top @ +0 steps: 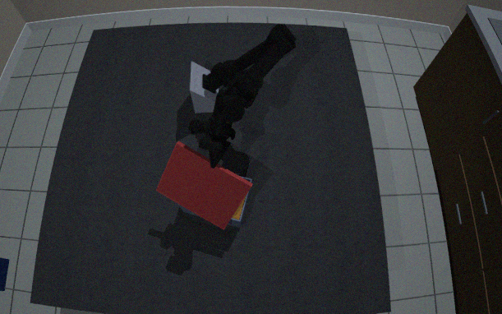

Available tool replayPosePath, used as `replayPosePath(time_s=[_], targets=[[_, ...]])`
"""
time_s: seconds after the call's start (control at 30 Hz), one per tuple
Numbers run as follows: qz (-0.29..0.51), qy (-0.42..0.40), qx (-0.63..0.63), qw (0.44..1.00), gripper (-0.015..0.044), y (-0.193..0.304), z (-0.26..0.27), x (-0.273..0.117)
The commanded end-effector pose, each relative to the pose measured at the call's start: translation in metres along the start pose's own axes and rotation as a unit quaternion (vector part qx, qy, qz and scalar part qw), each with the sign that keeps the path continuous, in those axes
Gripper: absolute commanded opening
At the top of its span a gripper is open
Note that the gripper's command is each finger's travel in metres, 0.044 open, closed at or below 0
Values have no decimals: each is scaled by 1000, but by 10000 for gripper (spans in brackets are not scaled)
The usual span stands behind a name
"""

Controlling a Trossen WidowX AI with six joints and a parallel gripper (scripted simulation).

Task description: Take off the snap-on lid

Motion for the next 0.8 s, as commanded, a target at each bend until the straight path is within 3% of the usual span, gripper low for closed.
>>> replayPosePath(time_s=[0.0, 0.77], targets=[[-2, -1, 1, 1000, 0, -10, -5, 0], [-3, -1, 1, 1000, 0, -54, -19, -3]])
Point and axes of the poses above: the point midway between the two fingers, 35 mm back from their tips, its own x axis out along the fingers, its own z axis across the jaws, y = z × x, the point moved 1 cm from there along -x, back along the fingers, and after that the axes turned 15 degrees about -x, right-handed, at the moved point
